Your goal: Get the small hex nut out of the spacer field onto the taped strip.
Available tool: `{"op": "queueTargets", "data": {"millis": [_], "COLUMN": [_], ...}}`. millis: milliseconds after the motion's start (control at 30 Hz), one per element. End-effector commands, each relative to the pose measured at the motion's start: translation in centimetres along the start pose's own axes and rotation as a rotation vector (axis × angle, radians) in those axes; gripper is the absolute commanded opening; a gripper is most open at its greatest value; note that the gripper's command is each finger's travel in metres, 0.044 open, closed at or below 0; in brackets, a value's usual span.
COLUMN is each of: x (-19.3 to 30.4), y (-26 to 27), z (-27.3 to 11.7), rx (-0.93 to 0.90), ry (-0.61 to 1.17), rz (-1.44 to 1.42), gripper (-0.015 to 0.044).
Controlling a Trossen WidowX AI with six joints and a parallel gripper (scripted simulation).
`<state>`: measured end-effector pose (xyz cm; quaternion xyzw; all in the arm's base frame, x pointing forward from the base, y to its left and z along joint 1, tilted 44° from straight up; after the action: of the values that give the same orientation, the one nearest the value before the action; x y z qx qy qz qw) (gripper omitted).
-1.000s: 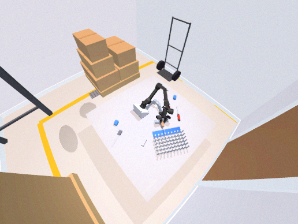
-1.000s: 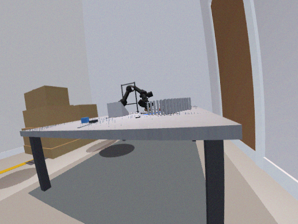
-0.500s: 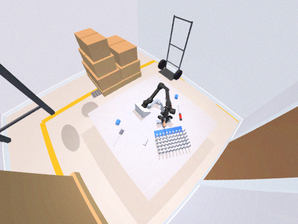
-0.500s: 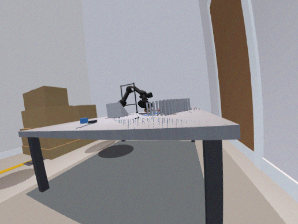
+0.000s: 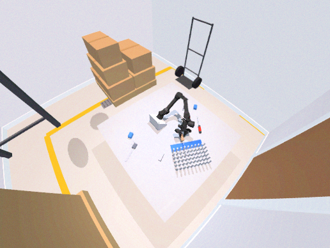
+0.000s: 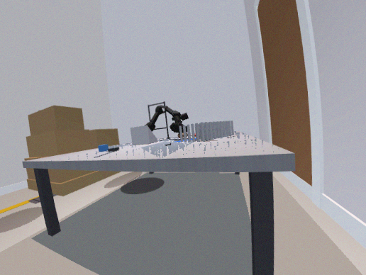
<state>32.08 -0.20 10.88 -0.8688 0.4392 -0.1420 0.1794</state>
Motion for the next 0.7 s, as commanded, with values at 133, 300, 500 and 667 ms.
{"op": "queueTargets", "data": {"millis": [133, 300, 500, 667], "x": [0.8, 1.1, 1.4, 1.7], "y": [-0.4, -0.5, -0.5, -0.6], "z": [0.1, 0.3, 0.5, 0.7], "rx": [0.01, 0.011, 0.011, 0.011], "ry": [0.011, 0.011, 0.012, 0.012], "rz": [-0.002, -0.002, -0.002, -0.002], "gripper": [0.0, 0.0, 0.0, 0.0]}}
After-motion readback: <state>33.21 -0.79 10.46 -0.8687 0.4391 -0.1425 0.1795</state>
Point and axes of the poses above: the point midway between the two fingers, 35 mm back from their tips, its own z axis out along the fingers, its own y axis across the jaws, x = y × z, the point moved 7 cm from there along -z, back along the fingers, and after that the axes turned 15 degrees about z, right-handed, at the moved point
